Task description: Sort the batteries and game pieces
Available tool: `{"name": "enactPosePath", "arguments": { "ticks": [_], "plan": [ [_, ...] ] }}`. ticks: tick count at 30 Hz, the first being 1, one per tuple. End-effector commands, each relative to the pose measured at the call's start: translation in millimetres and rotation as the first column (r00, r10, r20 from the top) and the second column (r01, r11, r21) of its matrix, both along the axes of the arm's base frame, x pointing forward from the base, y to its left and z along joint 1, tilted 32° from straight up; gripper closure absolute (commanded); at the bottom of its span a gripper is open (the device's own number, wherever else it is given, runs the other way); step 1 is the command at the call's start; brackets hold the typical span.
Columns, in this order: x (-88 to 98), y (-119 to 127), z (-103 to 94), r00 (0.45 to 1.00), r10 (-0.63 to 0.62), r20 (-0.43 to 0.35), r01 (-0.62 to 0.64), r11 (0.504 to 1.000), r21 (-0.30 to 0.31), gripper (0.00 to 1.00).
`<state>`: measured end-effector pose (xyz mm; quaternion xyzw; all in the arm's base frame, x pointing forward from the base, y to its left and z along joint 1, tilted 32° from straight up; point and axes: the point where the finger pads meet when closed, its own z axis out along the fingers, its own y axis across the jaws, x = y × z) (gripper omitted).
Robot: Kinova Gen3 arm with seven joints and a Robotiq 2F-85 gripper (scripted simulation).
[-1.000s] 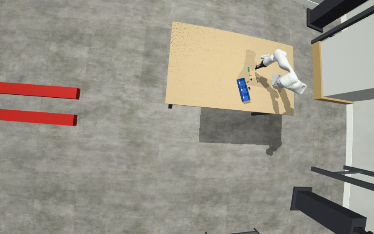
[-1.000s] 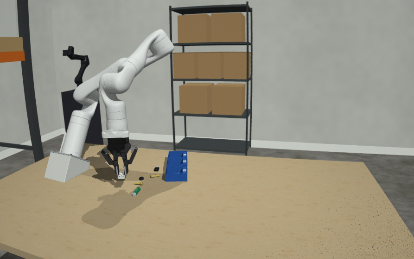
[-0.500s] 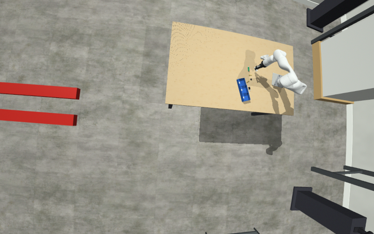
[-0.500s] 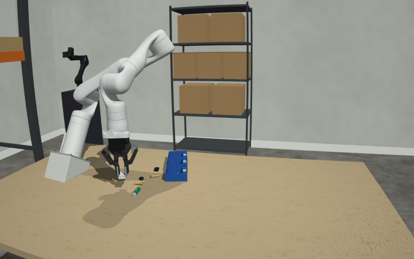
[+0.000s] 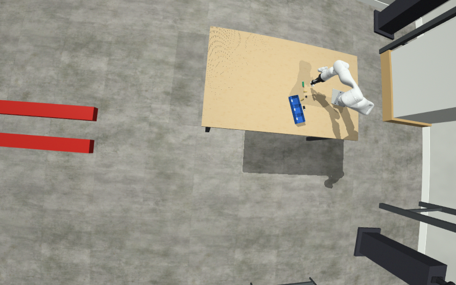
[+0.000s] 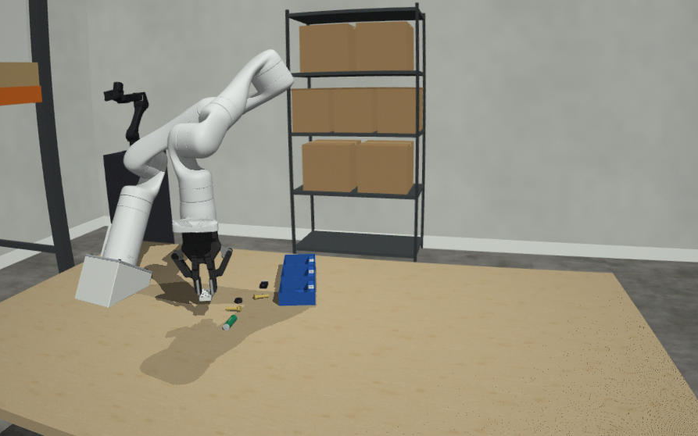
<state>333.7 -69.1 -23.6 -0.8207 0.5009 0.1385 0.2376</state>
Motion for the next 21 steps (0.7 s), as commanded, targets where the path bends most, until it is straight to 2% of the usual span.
{"name": "enactPosePath", "arguments": {
  "ticks": [1,6,8,21],
  "plan": [
    [-0.4,-5,4.0,1.000,-0.004,0.001,0.004,1.000,-0.002,0.79],
    [15.4,13,14.3,1.000,-0.001,0.001,0.001,1.000,-0.001,0.79],
    [15.4,13,14.3,1.000,-0.001,0.001,0.001,1.000,-0.001,0.79],
    [60.8,67,47.9,1.000,0.001,0.000,-0.001,1.000,0.000,0.79]
  ]
}}
